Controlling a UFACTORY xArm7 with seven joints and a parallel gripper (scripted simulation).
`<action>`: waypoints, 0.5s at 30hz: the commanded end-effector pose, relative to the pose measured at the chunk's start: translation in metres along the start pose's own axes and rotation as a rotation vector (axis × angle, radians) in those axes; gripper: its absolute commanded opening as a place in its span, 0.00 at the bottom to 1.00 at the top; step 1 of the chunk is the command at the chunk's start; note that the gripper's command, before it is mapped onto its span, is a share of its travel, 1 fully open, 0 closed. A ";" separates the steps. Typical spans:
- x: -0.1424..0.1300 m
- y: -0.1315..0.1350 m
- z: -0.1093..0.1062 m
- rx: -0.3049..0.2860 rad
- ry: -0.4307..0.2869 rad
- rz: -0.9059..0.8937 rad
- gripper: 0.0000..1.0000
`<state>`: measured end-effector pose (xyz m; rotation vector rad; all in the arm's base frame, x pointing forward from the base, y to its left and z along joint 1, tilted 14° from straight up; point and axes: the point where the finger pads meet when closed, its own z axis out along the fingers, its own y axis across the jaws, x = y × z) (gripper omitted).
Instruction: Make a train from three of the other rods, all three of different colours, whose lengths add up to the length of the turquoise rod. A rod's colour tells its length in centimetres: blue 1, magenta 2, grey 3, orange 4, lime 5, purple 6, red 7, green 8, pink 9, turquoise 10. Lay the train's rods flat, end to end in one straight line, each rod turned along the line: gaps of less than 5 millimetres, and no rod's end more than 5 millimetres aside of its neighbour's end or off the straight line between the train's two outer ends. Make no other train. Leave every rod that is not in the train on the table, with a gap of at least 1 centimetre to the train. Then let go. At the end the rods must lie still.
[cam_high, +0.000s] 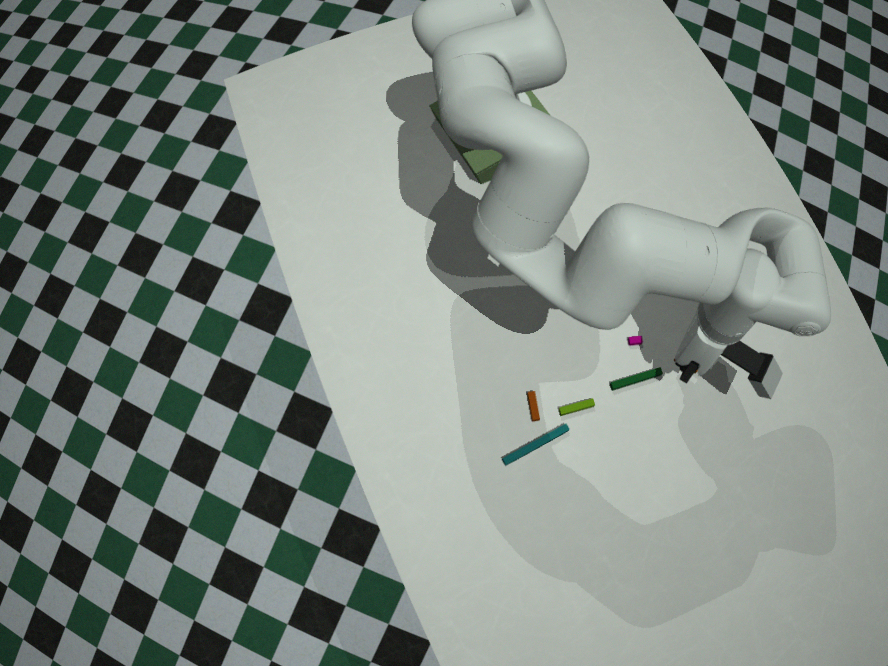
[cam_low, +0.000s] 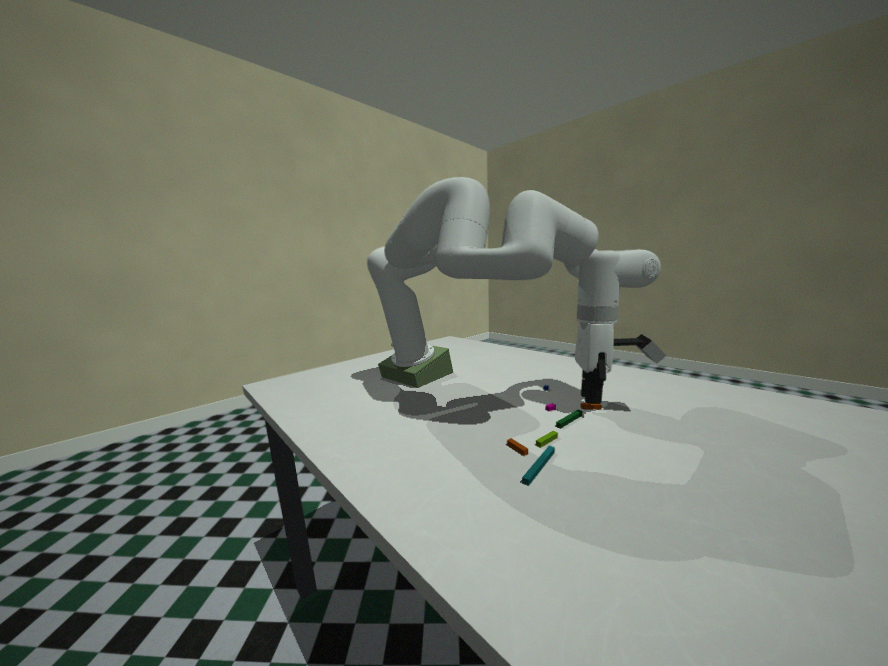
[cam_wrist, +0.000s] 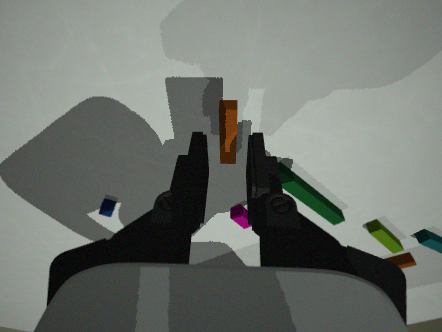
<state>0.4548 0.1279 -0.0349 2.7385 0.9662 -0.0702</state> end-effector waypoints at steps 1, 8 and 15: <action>0.001 0.000 0.001 -0.001 0.004 0.000 0.24; 0.001 0.000 0.004 -0.001 0.004 0.000 0.24; 0.001 0.000 0.004 -0.001 0.004 0.000 0.24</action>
